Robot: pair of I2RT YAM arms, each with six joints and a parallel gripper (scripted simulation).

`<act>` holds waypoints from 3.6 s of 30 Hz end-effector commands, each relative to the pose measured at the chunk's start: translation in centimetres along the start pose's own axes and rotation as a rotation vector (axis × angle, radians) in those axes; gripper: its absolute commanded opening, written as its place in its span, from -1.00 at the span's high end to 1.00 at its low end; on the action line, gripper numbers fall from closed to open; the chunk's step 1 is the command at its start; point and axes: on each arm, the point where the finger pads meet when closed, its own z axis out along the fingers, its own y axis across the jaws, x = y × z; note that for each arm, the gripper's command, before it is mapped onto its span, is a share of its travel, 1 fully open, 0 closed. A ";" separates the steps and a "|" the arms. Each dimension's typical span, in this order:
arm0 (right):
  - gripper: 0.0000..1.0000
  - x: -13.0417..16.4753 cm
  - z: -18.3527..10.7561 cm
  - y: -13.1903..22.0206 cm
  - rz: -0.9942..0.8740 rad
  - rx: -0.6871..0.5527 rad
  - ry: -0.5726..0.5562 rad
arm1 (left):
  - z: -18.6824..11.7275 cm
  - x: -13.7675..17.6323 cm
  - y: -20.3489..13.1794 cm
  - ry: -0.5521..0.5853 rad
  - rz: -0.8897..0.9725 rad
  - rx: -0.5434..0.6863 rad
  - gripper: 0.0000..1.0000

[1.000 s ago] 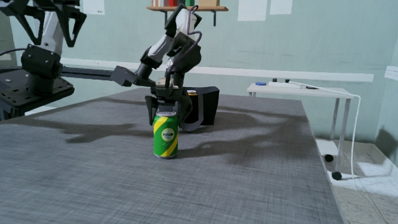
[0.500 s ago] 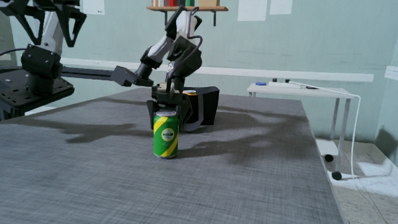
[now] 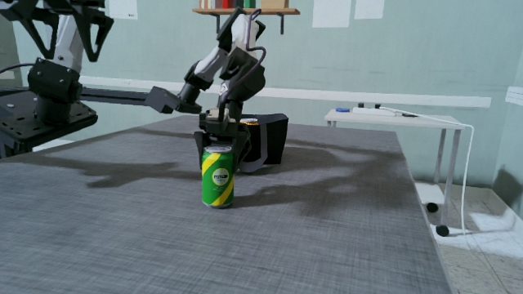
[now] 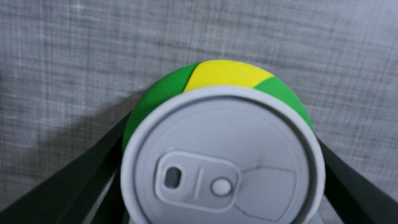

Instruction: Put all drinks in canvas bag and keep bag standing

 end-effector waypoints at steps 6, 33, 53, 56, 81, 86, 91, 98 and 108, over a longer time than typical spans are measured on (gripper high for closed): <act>-0.73 0.3 -0.4 0.2 -0.012 -0.012 -0.002 | -1.1 -1.9 1.3 -0.051 0.007 -0.041 -0.42; -0.73 0.3 -0.4 0.2 -0.012 -0.012 -0.002 | -3.4 -3.3 0.4 -0.039 0.005 -0.018 -0.40; -0.73 0.3 -0.4 0.2 -0.012 -0.012 -0.002 | -9.0 -10.1 1.7 -0.151 -0.006 -0.054 -0.40; -0.73 0.3 -0.4 0.2 -0.012 -0.012 -0.002 | -8.8 -10.4 1.5 -0.161 -0.007 -0.057 -0.40; -0.73 0.3 -0.4 0.2 -0.012 -0.012 -0.002 | -8.2 -7.9 3.7 -0.152 -0.006 -0.084 -0.40; -0.73 0.3 -0.4 0.2 -0.012 -0.012 -0.002 | -7.6 -7.6 2.3 -0.139 0.000 -0.063 -0.40; -0.73 0.3 -0.4 0.2 -0.012 -0.012 -0.002 | -7.1 -6.8 2.4 -0.123 -0.001 -0.059 -0.40; -0.73 0.3 -0.4 0.2 -0.012 -0.012 -0.002 | -8.0 -8.2 2.7 -0.153 -0.011 -0.073 -0.40; -0.73 0.3 -0.4 0.2 -0.012 -0.012 -0.002 | -8.7 -7.5 0.4 -0.084 0.013 -0.018 -0.40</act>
